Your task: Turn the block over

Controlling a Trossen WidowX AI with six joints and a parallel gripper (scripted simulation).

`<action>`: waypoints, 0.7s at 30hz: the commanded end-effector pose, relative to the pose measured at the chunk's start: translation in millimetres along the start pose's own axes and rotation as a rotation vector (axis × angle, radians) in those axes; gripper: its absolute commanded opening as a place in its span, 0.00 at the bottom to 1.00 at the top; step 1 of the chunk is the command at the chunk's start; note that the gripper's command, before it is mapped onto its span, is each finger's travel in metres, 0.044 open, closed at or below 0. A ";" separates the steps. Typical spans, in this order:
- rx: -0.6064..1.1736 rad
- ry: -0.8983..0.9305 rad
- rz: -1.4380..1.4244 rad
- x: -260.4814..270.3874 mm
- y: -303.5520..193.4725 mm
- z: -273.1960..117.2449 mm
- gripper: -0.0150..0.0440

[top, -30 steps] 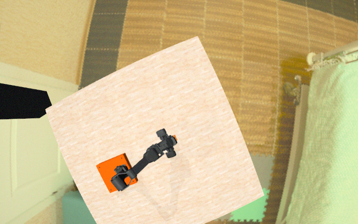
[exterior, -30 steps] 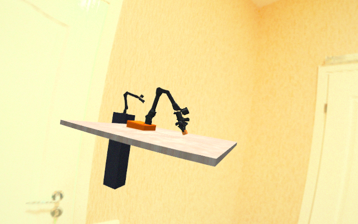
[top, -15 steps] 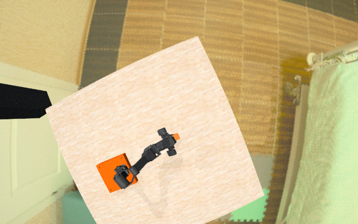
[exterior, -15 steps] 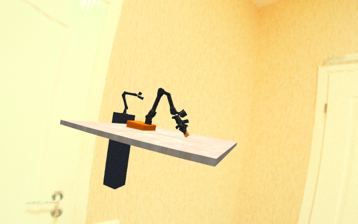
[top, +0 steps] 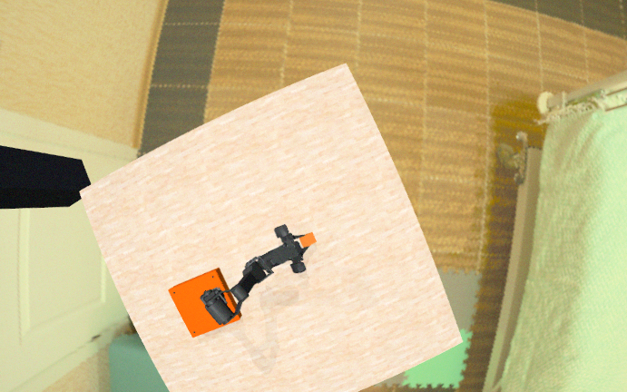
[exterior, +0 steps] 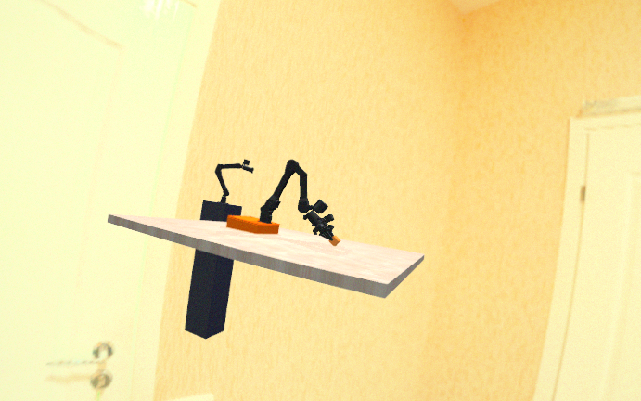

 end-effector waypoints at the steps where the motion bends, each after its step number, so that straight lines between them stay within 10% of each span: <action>1: -0.037 -0.012 -0.006 -1.4 -8.0 -3.4 0.25; 21: -0.126 -0.020 -0.003 -2.6 -12.3 -11.6 0.25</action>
Point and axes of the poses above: the point midway between the two fingers, 35 mm back from their tips, its own z axis out along the fingers, its own x axis across the jaws, y = z × x, the point moved 6 cm from there along -z, back along the fingers, and after that the axes turned 4 degrees about -z, right-handed, at the moved point
